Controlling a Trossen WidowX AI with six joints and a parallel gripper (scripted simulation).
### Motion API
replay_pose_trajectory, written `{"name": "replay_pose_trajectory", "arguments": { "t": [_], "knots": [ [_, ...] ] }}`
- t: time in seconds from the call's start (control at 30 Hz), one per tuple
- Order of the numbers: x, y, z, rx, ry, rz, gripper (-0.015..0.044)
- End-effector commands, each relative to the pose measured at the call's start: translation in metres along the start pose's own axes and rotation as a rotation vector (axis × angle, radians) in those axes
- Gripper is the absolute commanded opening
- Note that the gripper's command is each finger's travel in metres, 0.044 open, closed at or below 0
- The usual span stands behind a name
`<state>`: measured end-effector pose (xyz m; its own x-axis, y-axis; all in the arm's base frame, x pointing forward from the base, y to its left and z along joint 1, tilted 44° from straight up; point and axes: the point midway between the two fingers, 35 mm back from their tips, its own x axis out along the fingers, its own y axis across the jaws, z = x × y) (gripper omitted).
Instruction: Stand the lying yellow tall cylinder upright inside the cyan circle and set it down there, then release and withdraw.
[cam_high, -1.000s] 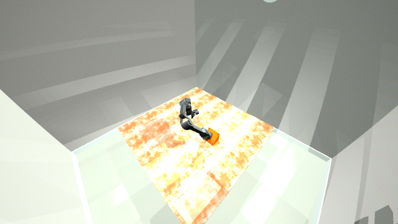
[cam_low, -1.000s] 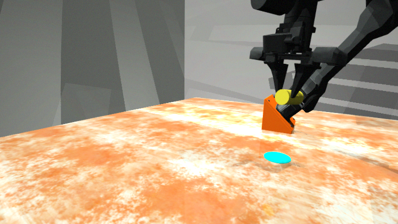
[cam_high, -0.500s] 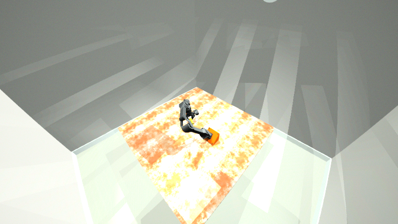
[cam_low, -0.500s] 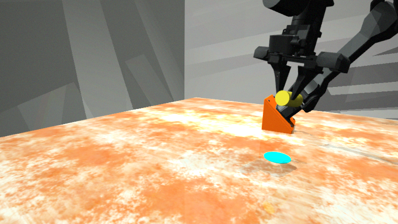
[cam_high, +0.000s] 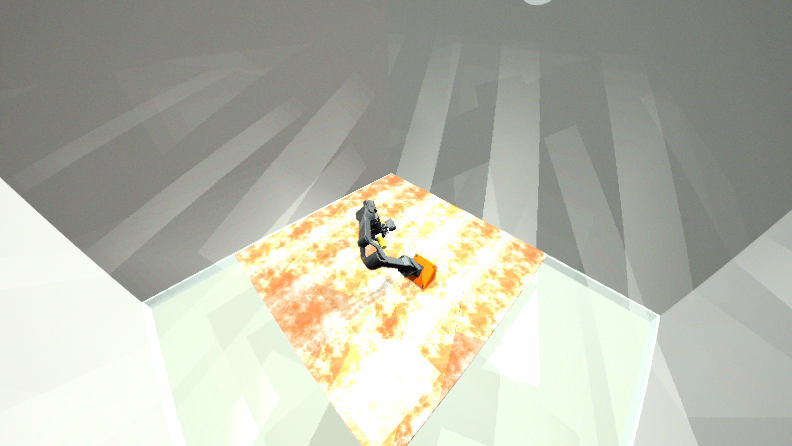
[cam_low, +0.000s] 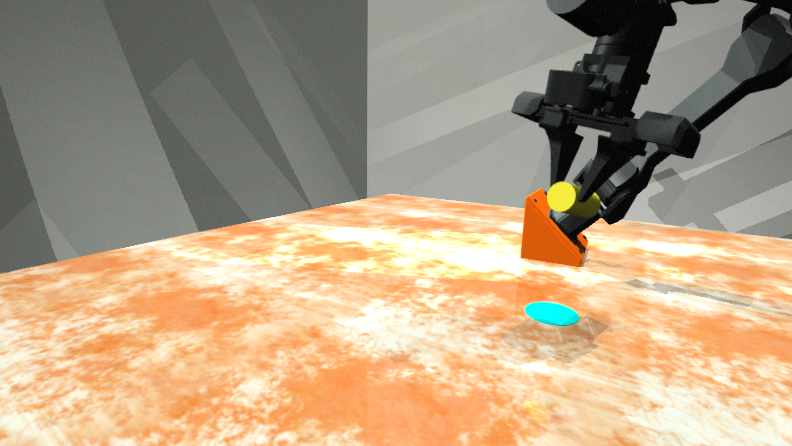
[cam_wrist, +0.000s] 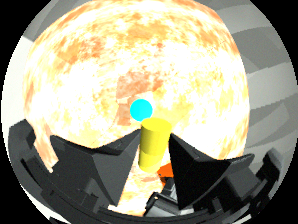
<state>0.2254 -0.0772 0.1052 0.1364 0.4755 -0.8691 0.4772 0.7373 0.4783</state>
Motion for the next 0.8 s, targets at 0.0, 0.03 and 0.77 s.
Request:
{"name": "replay_pose_trajectory", "arguments": {
  "t": [0.0, 0.03, 0.77],
  "knots": [
    [0.0005, -0.0002, -0.0018, -0.001, -0.023, -0.022, 0.0105],
    [0.0006, -0.0002, -0.0022, -0.001, -0.028, -0.025, 0.0105],
    [0.0036, -0.0006, -0.0088, -0.002, -0.146, -0.097, 0.0105]
  ]
}}
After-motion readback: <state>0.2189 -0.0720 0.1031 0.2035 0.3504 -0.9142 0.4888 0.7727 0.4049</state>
